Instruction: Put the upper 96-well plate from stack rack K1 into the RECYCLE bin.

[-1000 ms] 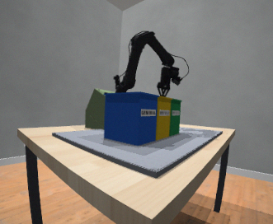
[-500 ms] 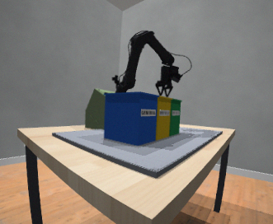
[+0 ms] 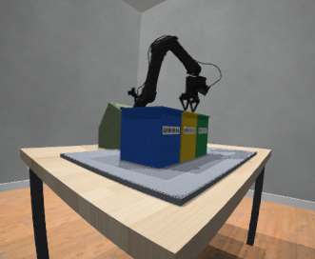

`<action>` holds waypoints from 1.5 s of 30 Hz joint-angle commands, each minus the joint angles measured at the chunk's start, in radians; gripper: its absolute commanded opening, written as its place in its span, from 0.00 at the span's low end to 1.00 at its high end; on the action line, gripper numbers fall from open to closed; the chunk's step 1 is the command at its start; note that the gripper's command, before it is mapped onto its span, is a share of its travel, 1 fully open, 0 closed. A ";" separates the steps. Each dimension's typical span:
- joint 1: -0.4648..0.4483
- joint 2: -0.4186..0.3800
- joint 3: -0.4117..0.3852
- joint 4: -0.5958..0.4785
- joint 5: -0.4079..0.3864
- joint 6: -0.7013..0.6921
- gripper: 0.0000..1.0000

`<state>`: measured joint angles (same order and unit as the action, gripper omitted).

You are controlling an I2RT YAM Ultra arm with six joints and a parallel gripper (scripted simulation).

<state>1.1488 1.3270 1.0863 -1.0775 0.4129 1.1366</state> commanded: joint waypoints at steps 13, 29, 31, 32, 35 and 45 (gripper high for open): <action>0.022 0.005 0.033 -0.007 0.015 0.008 1.00; 0.022 0.005 0.033 -0.007 0.015 0.008 1.00; 0.022 0.005 0.033 -0.007 0.015 0.008 1.00; 0.022 0.005 0.033 -0.007 0.015 0.008 1.00; 0.020 0.012 0.019 0.019 0.015 -0.002 1.00; -0.024 0.010 -0.041 0.078 -0.001 -0.030 1.00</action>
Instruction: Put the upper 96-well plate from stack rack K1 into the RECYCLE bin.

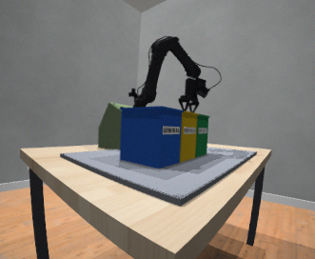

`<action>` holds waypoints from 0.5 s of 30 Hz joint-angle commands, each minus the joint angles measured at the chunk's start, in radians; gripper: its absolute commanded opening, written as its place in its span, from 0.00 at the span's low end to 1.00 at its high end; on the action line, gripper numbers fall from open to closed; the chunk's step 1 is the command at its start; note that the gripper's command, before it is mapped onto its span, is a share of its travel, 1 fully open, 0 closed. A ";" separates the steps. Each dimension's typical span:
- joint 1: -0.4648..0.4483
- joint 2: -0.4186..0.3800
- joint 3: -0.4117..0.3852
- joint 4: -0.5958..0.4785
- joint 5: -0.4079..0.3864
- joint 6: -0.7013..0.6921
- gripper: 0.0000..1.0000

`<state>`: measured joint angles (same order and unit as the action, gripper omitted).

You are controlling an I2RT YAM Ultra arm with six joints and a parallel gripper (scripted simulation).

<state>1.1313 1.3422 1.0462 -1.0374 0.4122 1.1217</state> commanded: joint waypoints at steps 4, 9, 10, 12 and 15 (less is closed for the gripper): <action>-0.017 0.014 -0.031 0.067 -0.007 -0.027 1.00; -0.026 0.019 -0.042 0.090 -0.008 -0.036 1.00; -0.017 -0.016 -0.007 0.097 -0.003 -0.039 1.00; -0.035 0.006 -0.057 0.113 -0.008 -0.045 1.00; -0.043 0.031 -0.071 0.135 -0.013 -0.054 1.00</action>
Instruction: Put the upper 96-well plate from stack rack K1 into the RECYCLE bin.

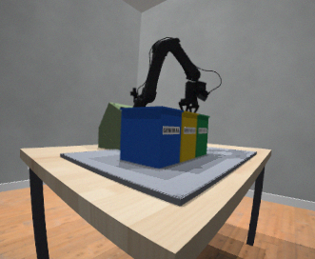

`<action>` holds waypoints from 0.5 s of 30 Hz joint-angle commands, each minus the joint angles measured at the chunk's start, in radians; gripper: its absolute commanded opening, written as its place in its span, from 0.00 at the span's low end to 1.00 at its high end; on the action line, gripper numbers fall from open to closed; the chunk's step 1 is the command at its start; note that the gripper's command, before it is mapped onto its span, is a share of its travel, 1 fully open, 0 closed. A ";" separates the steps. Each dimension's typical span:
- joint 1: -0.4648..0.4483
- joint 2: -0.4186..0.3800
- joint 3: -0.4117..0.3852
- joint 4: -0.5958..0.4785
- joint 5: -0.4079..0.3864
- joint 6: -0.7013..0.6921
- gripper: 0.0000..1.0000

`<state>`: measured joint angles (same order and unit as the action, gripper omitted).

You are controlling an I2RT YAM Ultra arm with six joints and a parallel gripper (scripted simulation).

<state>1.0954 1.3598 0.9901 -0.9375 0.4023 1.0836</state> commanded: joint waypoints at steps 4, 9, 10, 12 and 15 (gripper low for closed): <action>-0.018 0.023 -0.031 0.065 -0.006 -0.027 1.00; -0.031 0.036 -0.052 0.103 -0.009 -0.041 1.00; -0.031 0.036 -0.052 0.103 -0.009 -0.041 1.00; -0.021 0.018 -0.013 0.111 -0.009 -0.044 1.00; -0.042 0.046 -0.067 0.133 -0.013 -0.052 1.00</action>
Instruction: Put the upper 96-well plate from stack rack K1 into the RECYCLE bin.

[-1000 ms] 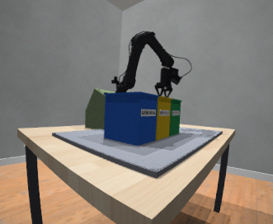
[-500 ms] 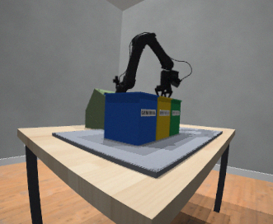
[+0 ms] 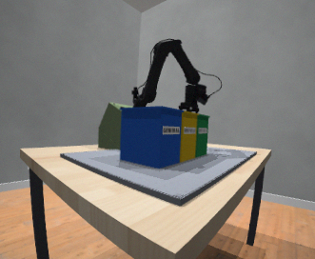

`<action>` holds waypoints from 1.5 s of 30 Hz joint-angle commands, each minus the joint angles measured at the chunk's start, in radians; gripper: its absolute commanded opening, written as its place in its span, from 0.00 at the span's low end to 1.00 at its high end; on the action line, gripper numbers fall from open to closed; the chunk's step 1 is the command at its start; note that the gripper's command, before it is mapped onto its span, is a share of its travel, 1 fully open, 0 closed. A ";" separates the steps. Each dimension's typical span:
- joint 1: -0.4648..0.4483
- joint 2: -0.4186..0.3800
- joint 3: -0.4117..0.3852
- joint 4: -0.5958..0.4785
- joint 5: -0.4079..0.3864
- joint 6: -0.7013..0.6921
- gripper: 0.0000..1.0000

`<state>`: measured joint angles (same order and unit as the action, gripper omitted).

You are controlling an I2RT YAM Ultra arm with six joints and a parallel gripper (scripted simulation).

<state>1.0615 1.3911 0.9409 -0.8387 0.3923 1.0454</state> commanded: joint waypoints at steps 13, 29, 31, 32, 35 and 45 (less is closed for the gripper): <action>-0.037 0.049 -0.057 0.119 -0.012 -0.043 1.00; -0.073 0.106 -0.101 0.234 -0.023 -0.081 1.00; -0.063 0.094 -0.062 0.242 -0.022 -0.084 1.00; -0.073 0.114 -0.077 0.250 -0.024 -0.086 1.00; -0.085 0.126 -0.115 0.271 -0.027 -0.093 1.00; -0.107 0.172 -0.135 0.348 -0.035 -0.116 1.00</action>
<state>0.9581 1.5528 0.8207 -0.5312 0.3607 0.9428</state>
